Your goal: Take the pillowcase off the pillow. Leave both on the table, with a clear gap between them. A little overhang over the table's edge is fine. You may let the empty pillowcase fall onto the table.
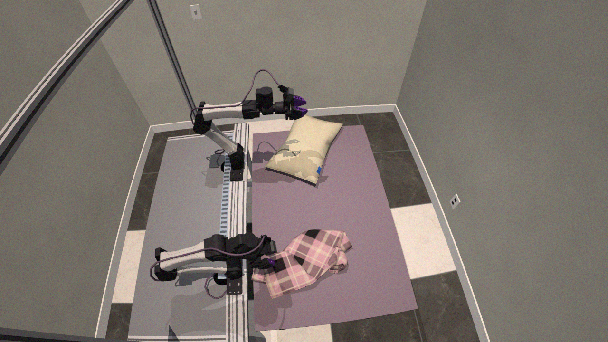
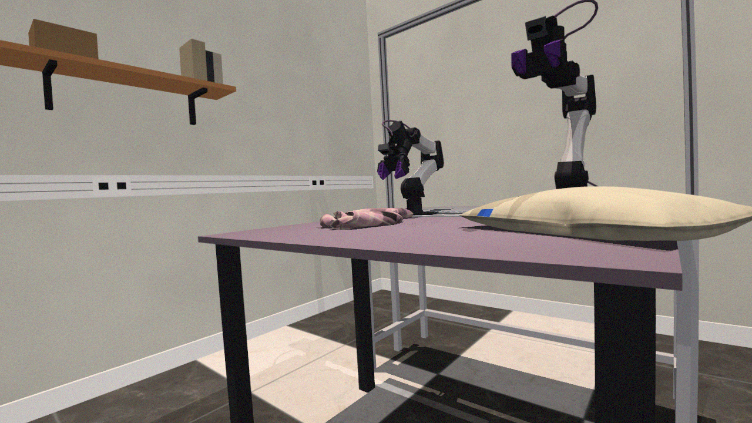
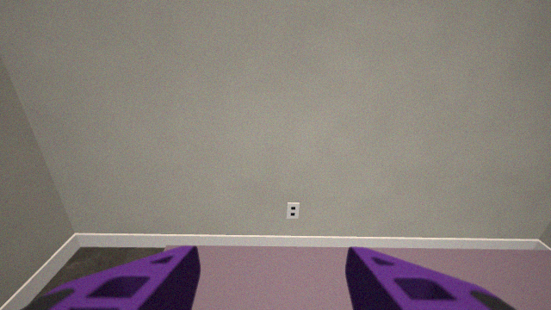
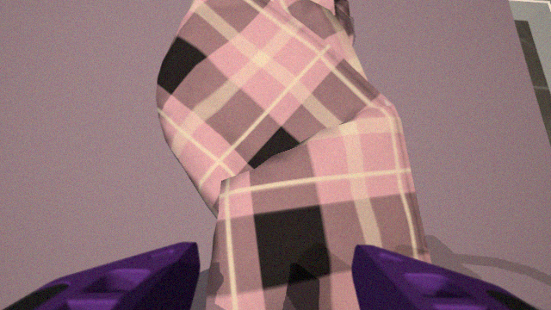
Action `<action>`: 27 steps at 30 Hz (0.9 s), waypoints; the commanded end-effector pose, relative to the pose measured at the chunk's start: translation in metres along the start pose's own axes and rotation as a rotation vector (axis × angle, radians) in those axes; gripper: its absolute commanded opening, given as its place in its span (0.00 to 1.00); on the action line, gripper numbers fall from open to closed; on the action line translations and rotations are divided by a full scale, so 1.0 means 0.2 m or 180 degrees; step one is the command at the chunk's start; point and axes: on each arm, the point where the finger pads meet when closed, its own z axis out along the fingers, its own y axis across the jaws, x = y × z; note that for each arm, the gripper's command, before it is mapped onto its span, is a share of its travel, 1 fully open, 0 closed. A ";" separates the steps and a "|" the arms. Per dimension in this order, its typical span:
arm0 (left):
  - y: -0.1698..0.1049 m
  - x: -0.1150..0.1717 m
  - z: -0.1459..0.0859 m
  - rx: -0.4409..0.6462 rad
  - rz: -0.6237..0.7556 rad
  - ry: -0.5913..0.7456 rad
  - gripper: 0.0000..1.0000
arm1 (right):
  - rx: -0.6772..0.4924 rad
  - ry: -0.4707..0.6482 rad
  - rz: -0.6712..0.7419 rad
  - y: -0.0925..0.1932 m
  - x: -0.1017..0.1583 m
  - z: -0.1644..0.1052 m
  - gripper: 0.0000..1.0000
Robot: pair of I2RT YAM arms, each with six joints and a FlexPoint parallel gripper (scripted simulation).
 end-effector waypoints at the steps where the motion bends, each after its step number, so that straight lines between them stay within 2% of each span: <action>1: -0.02 0.01 0.00 0.0043 -0.0015 0.0001 0.60 | -0.0011 -0.0002 0.0006 0.01 -0.04 -0.04 0.60; 27: -0.02 0.01 0.00 0.0043 -0.0015 0.0001 0.60 | -0.0001 0.0003 0.0010 0.00 -0.18 -0.18 0.60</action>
